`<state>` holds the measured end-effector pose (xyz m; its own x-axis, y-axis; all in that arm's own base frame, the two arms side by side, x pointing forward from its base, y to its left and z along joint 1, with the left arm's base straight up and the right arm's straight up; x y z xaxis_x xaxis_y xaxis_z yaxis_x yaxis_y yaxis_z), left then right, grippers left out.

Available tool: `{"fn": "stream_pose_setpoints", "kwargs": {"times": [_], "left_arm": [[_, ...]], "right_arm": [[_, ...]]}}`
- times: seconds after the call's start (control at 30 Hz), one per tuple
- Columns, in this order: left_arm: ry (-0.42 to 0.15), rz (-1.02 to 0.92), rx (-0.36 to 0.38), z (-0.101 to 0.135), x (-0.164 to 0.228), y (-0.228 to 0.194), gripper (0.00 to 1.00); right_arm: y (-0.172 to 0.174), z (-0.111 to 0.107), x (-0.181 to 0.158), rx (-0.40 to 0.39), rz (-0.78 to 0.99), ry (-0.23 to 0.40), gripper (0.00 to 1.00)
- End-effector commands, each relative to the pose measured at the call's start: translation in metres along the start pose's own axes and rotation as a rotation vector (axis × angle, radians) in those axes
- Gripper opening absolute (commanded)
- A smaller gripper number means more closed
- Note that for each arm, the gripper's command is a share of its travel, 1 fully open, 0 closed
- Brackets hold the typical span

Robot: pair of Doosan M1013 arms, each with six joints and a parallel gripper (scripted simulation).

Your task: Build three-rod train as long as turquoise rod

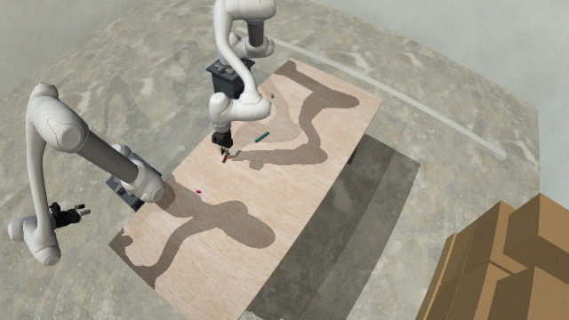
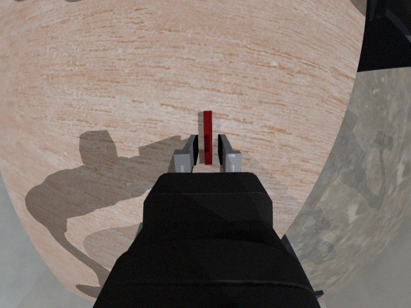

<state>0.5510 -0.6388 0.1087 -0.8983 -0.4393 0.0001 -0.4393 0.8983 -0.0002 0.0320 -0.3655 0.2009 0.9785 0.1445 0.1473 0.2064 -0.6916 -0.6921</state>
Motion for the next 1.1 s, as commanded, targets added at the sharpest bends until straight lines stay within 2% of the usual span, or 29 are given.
{"fn": "stream_pose_setpoints", "kwargs": {"times": [0.0, 0.33, 0.63, 0.67, 1.07], "left_arm": [[-0.001, 0.0, 0.001, -0.006, 0.0, 0.0, 0.54], [-0.001, 0.0, 0.001, -0.055, 0.0, 0.0, 0.54], [-0.001, 0.0, 0.001, -0.064, 0.0, 0.0, 0.54], [-0.001, 0.0, 0.001, -0.064, 0.0, 0.0, 1.0], [-0.001, 0.0, 0.001, -0.064, 0.0, 0.0, 1.0]], "right_arm": [[0.0, 0.0, 0.0, -0.001, 0.0, 0.0, 1.0], [0.0, 0.0, 0.0, -0.001, 0.0, 0.0, 1.0], [0.0, 0.0, 0.0, -0.001, 0.0, 0.0, 1.0], [0.0, 0.0, 0.0, -0.001, 0.0, 0.0, 1.0], [0.0, 0.0, 0.0, -0.001, 0.0, 0.0, 1.0]]}}
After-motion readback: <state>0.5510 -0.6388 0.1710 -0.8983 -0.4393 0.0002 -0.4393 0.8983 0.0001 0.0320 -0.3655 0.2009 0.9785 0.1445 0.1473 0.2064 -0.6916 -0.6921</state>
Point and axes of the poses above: on each arm, the point where the finger pads meet when closed, its own z axis out along the fingers, its own x axis across the jaws, y = z × x, the point moved 6 cm from there along -z, back along the fingers, and after that the axes turned 9 degrees about -z, right-handed, at the moved point
